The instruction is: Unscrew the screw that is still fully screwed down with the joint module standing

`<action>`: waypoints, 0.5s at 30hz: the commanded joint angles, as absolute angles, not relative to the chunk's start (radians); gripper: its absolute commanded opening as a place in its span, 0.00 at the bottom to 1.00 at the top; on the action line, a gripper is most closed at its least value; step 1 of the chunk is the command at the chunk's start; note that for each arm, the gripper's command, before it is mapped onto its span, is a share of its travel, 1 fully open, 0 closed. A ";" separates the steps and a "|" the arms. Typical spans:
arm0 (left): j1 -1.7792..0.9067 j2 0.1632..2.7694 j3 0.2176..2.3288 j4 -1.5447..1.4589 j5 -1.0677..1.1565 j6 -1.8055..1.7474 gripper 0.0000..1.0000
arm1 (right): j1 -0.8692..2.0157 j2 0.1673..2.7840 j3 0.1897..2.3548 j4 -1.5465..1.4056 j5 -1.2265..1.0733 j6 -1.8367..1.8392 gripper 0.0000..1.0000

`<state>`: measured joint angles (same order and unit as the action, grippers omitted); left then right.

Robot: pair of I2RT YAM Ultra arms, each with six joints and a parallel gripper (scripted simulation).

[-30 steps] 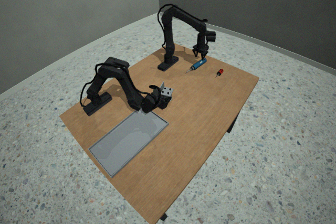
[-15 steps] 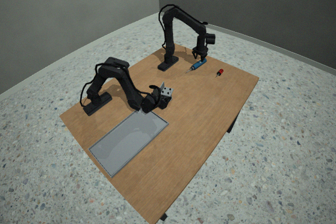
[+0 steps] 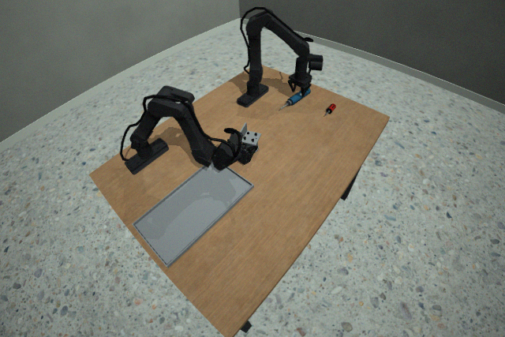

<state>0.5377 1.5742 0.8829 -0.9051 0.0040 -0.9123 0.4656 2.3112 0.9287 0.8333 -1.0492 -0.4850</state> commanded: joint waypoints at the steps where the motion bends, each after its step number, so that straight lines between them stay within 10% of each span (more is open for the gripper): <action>1: 0.534 1.567 0.905 -0.871 -0.008 -0.919 0.65 | 0.453 2.278 0.927 0.837 -1.057 -0.479 0.59; 15: 0.534 1.624 0.824 -0.783 -0.009 -0.918 0.65 | 0.453 2.278 0.927 0.837 -1.057 -0.479 0.59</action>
<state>0.5377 1.6070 0.8364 -0.8257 0.0040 -0.9123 0.4656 2.3112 0.9287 0.8333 -1.0492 -0.4850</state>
